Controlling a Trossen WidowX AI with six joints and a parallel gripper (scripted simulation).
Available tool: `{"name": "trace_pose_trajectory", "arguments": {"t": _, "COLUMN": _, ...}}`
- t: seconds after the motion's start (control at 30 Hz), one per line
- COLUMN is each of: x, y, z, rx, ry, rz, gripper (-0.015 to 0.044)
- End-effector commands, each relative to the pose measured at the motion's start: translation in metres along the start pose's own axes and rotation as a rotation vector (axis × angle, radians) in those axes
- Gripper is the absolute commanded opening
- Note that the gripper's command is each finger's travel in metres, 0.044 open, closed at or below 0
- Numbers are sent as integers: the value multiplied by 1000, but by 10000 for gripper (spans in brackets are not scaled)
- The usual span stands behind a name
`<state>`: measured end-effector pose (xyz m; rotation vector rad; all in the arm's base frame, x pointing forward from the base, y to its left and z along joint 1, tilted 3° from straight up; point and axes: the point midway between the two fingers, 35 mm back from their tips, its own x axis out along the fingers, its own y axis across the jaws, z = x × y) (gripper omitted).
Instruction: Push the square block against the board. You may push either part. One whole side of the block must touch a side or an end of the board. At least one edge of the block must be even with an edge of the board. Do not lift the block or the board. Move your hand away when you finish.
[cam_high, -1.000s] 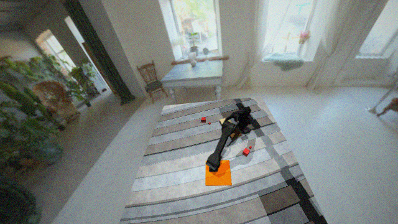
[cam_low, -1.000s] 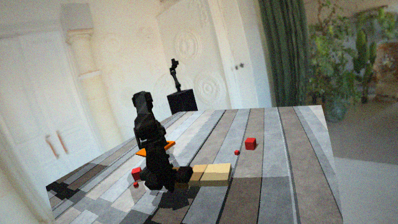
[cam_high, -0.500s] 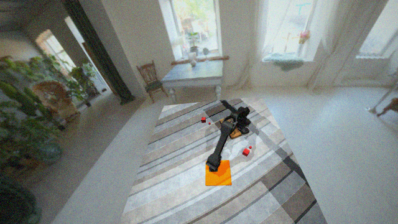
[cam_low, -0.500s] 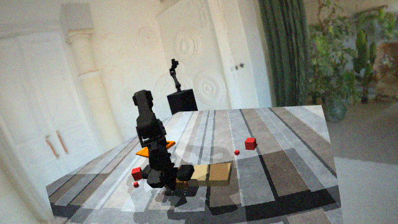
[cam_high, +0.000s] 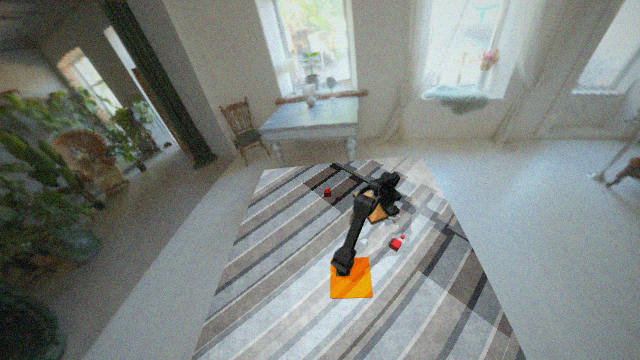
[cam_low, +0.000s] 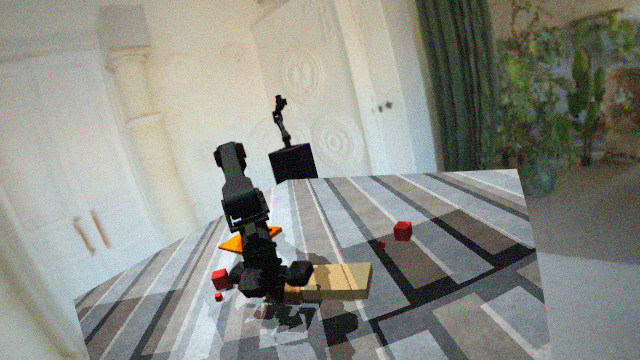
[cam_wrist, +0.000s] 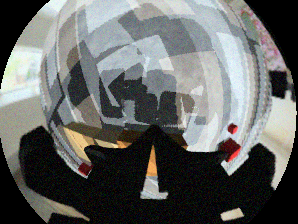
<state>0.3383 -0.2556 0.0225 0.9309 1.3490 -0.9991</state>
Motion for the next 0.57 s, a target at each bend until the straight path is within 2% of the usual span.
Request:
{"name": "trace_pose_trajectory", "arguments": {"t": 0.0, "x": 1, "y": 0, "z": -5, "rx": 1, "ry": 8, "rz": 2, "gripper": 0}}
{"name": "trace_pose_trajectory", "arguments": {"t": 0.53, "x": 1, "y": 1, "z": -5, "rx": 1, "ry": 8, "rz": 2, "gripper": 0}}
